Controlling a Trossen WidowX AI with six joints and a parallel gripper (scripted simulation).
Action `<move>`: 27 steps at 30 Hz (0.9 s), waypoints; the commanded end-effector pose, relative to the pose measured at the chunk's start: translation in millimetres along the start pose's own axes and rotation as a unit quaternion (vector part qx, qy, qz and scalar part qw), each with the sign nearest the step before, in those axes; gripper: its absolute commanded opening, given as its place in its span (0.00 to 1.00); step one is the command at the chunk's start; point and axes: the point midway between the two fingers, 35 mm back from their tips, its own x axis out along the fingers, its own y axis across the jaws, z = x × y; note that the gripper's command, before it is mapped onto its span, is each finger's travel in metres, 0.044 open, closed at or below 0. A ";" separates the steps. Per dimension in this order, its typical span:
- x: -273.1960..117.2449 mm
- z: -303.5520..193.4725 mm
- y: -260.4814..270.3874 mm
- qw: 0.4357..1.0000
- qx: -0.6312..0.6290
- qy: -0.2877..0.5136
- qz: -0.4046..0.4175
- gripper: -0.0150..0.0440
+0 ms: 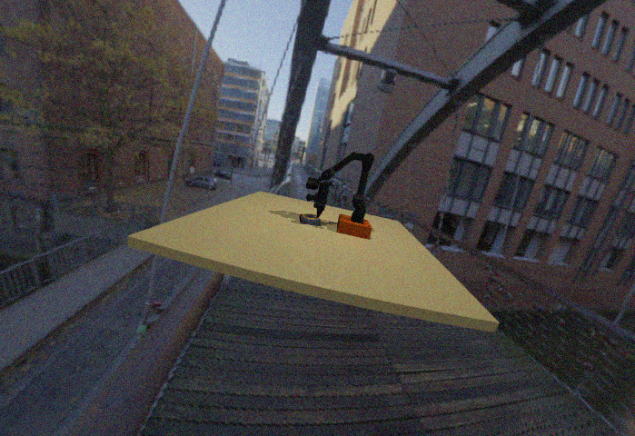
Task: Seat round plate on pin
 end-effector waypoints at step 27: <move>-0.4 -6.1 -23.7 1.000 0.000 0.002 -0.004 0.25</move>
